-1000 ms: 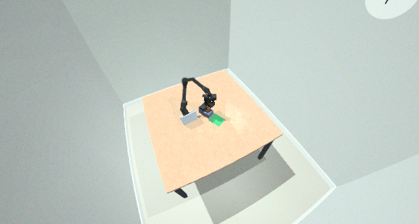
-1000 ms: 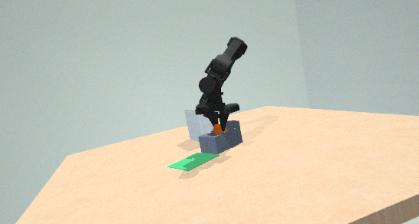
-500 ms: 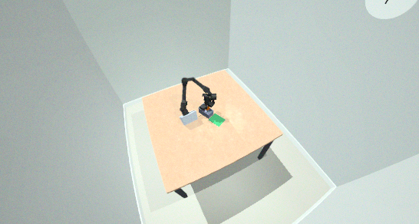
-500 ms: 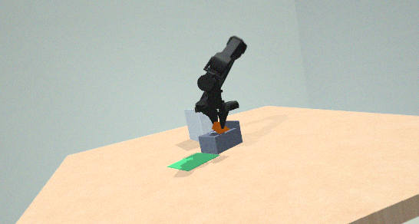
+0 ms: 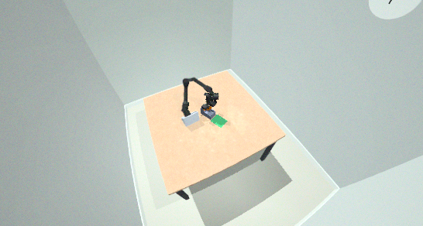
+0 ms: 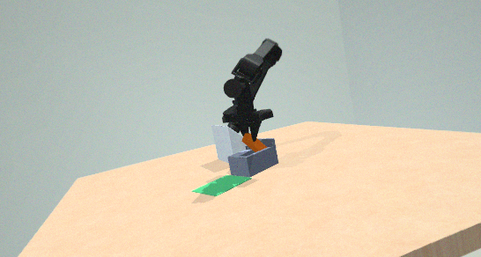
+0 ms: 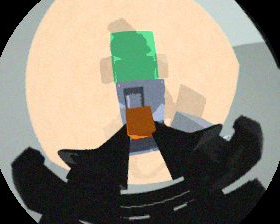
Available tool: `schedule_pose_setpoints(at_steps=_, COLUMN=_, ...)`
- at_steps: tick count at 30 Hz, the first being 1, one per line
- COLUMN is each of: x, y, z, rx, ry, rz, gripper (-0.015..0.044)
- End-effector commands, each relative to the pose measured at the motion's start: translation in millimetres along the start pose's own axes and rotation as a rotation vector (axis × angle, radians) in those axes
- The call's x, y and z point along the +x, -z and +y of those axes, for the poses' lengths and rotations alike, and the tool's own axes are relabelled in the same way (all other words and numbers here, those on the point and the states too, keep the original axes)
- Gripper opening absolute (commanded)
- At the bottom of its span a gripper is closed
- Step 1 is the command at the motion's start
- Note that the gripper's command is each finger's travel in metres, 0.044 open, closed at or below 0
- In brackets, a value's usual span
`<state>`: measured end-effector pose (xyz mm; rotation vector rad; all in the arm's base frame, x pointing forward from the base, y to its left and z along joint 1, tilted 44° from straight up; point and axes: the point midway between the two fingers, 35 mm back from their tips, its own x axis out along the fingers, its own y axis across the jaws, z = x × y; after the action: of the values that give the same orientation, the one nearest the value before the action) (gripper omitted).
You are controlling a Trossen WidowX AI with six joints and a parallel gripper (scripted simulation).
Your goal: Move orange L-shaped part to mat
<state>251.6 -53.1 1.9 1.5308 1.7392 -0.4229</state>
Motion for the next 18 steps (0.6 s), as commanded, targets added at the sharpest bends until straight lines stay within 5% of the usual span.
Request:
schedule_pose_setpoints(at_steps=1, x=-8.4, y=0.0, z=0.7, rx=0.001, ry=-0.006, rz=-0.001, gripper=0.0000)
schedule_pose_setpoints(at_steps=18, x=-36.2, y=-0.1, z=0.4, rx=0.002, ry=-0.005, rz=-0.002, gripper=0.0000)
